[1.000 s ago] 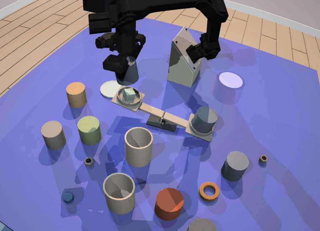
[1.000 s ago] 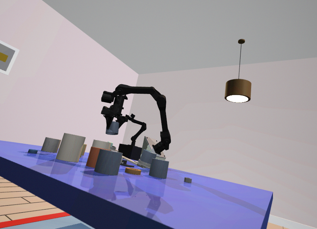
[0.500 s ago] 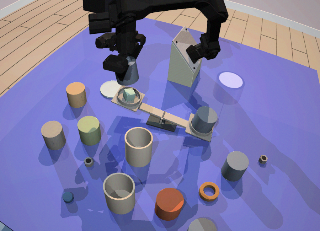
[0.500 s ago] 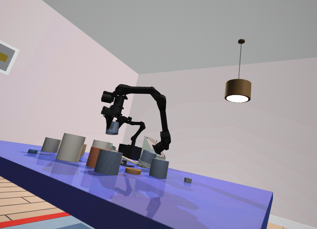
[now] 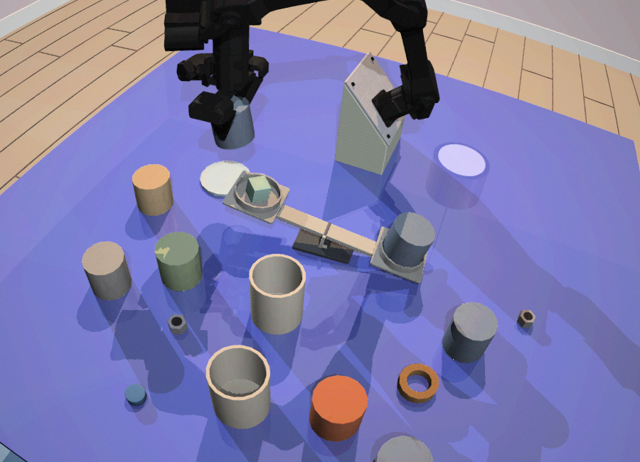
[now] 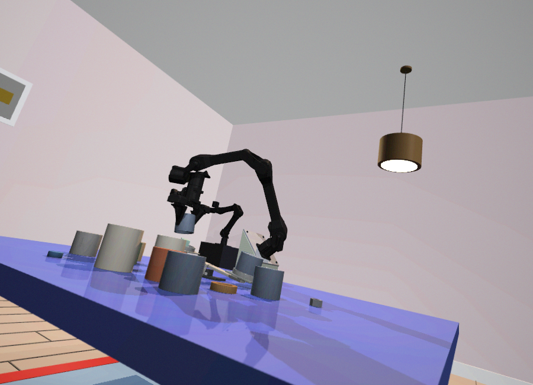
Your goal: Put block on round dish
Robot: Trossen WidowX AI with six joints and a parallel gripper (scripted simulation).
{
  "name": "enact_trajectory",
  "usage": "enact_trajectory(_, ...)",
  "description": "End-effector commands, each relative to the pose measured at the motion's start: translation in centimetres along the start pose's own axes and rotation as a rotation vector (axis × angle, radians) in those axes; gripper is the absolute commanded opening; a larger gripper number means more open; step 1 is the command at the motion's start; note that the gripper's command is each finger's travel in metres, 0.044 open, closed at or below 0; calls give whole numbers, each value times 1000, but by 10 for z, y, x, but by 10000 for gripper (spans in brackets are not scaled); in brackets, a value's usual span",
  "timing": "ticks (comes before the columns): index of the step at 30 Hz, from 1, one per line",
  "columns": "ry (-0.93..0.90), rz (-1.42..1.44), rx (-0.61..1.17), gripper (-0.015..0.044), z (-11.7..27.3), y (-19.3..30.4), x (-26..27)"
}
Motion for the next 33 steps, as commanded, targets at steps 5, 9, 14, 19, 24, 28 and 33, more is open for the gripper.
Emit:
enact_trajectory(5, 4, 1, -8, 0, -24, -25, -64)
enact_trajectory(9, 4, 2, -6, 0, -40, -32, -95)
enact_trajectory(14, 4, 4, 0, 0, -61, -36, -131)
enact_trajectory(19, 3, 5, 2, 0, -67, -36, -141)
enact_trajectory(24, 3, 5, 2, 0, -84, -36, -140)
enact_trajectory(28, 2, 5, 3, 0, -105, -35, -140)
enact_trajectory(33, 2, 5, 3, 0, -107, -35, -140)
Point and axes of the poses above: the point midway between the two fingers, 35 mm back from their tips, its own z axis back along the fingers, its own x axis across the jaws, y = z × x, the point moved 2 cm from there along z, back along the fingers, and after that the axes turned 11 degrees about z, right-handed, at the moved point
